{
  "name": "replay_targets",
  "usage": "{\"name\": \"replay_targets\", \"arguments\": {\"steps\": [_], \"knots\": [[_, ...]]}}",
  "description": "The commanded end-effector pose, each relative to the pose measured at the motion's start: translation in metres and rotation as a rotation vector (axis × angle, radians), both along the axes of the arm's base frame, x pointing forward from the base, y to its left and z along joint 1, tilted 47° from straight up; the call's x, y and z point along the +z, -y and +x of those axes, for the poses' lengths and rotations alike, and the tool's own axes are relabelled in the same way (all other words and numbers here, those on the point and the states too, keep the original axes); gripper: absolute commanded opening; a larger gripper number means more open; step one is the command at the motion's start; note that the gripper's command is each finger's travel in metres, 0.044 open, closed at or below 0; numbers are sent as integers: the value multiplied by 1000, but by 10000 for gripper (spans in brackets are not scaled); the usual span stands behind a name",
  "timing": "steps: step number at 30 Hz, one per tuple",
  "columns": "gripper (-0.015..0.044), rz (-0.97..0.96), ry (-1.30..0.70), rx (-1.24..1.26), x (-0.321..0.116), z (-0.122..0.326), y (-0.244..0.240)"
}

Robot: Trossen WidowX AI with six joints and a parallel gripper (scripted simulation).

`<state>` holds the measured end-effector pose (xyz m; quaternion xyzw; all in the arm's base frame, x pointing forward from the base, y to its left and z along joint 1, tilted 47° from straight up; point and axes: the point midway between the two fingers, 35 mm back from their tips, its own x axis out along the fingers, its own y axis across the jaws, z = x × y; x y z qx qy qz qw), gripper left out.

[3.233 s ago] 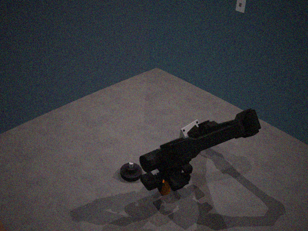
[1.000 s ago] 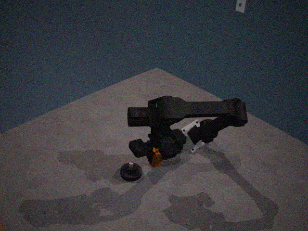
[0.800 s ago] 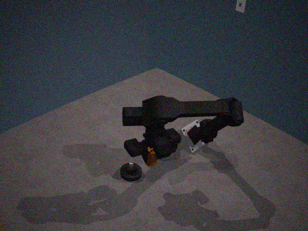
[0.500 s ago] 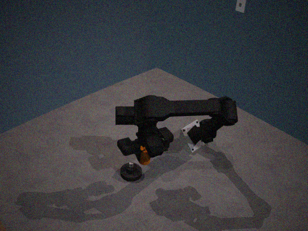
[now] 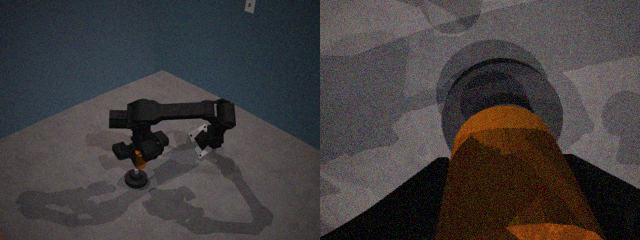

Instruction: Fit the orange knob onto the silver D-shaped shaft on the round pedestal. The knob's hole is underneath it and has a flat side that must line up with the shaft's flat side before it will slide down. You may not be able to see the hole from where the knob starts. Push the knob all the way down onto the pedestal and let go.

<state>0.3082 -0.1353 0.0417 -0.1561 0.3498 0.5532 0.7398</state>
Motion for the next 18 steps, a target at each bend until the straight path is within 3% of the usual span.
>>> {"name": "replay_targets", "arguments": {"steps": [1,9,18], "knots": [[0,-3,5,9,-12,1,5],[0,-8,35,41,-18,0,7],[0,-42,207,208,-21,2,9]]}}
